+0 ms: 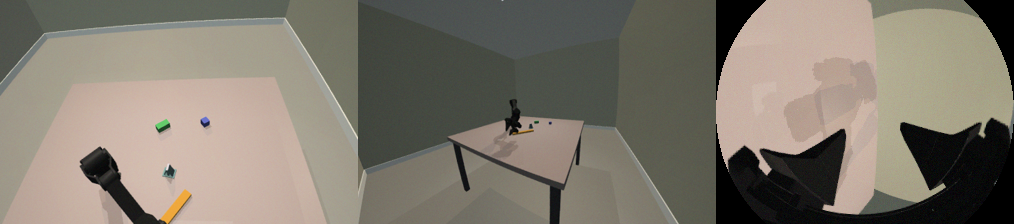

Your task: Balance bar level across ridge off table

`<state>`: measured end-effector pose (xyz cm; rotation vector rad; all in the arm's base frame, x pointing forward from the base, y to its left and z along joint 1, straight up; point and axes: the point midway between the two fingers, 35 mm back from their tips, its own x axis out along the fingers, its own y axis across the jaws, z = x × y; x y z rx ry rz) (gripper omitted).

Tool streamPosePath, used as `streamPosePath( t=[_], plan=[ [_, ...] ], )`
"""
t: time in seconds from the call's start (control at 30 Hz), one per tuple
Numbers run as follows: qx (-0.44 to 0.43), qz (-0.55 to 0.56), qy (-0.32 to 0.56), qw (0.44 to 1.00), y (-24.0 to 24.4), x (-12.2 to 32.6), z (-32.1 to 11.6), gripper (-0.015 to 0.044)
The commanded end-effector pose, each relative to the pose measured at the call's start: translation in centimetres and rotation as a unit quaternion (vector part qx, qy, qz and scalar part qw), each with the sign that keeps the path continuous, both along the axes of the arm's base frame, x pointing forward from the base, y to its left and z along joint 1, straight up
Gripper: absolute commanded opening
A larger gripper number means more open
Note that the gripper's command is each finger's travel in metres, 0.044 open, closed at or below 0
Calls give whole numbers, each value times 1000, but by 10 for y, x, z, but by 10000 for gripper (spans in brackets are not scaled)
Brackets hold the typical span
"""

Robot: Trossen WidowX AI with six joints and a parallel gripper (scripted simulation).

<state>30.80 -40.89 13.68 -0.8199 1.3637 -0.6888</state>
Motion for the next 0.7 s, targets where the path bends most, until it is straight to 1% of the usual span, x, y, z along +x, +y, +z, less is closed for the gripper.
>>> streamPosePath(
  t=[0.0, 0.33, 0.67],
  plan=[
    [38, 41, 31, 998, 20, 1, -5, 315],
    [150, 149, 114, 971, 81, -5, -20, 315],
    [261, 251, 180, 915, 148, -24, -26, 315]
  ],
)
